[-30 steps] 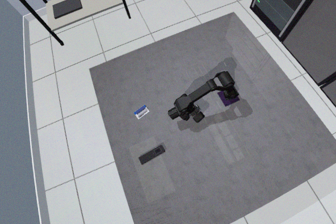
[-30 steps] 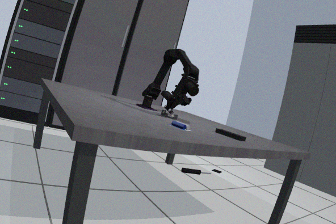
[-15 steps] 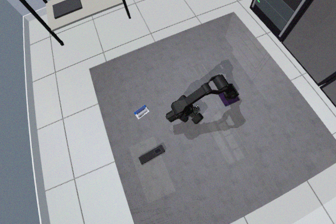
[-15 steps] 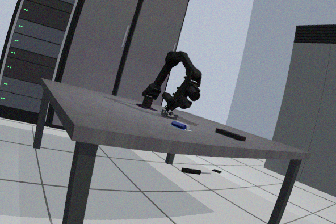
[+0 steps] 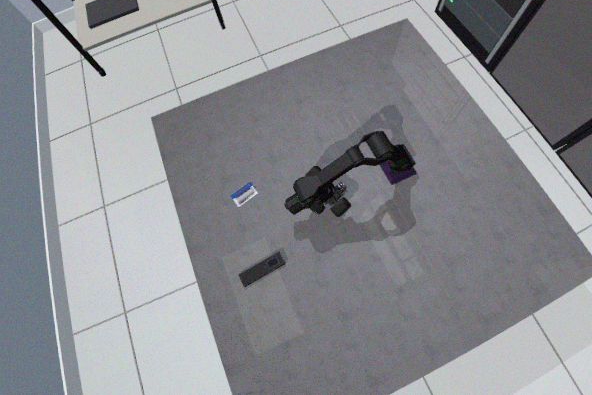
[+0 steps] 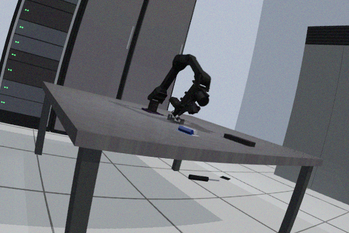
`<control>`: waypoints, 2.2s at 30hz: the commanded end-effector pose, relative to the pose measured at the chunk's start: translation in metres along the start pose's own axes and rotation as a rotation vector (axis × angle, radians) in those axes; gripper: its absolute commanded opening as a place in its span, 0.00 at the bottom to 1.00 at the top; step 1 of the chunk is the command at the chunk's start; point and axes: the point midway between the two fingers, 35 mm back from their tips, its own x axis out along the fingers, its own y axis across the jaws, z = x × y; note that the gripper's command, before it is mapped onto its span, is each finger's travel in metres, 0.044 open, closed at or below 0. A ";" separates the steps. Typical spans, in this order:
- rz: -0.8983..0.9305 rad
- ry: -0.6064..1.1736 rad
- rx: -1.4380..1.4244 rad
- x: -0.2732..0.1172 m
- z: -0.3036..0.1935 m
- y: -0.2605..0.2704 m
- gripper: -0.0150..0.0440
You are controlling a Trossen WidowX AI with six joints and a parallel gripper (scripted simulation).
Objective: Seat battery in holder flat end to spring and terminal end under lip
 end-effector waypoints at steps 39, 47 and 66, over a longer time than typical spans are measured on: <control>0.007 -0.081 0.007 -0.002 0.014 -0.001 0.36; 0.008 -0.123 0.007 0.000 0.013 -0.001 0.36; 0.010 -0.221 0.007 0.004 0.010 -0.001 0.36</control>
